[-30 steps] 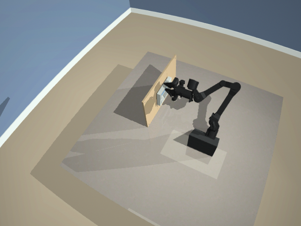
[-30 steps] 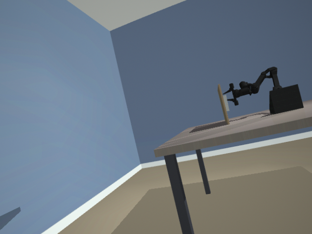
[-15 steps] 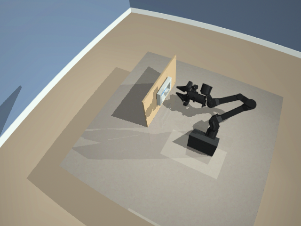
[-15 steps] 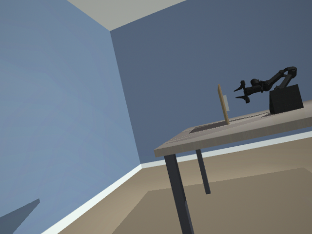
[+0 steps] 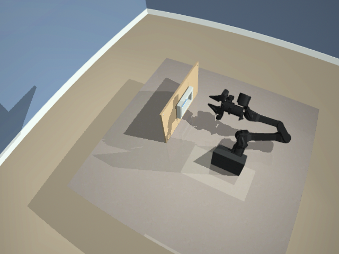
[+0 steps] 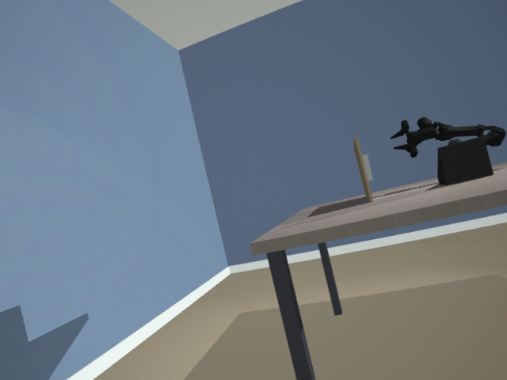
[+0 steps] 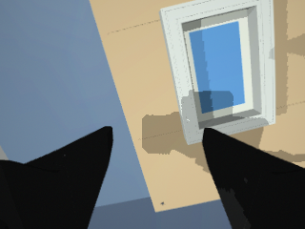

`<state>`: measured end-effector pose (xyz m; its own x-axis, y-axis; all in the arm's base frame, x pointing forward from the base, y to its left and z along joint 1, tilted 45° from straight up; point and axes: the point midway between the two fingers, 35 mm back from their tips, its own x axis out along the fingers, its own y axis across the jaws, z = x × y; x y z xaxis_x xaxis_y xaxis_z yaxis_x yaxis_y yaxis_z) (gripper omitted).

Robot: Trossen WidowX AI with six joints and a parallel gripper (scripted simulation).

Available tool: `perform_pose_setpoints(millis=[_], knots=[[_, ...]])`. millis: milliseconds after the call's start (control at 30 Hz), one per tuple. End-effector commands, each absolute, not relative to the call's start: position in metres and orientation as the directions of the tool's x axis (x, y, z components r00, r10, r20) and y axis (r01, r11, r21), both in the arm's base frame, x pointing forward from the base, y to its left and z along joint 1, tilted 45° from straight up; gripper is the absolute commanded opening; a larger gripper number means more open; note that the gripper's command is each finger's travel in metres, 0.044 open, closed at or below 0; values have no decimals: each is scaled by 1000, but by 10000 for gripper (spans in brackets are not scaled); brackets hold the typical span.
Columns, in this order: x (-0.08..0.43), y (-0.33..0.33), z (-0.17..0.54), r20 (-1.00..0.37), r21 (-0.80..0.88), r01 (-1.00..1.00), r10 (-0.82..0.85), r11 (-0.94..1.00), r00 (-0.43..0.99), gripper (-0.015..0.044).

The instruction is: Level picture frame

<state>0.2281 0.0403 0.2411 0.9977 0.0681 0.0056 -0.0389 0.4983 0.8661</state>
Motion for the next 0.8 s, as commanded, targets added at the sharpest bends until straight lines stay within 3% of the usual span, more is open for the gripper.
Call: perform_pose_setpoints(millis=[0, 767], knots=[[198, 34, 243, 3, 897, -28, 57, 440, 998, 260], [181, 28, 240, 8, 913, -24, 39, 406, 999, 260]])
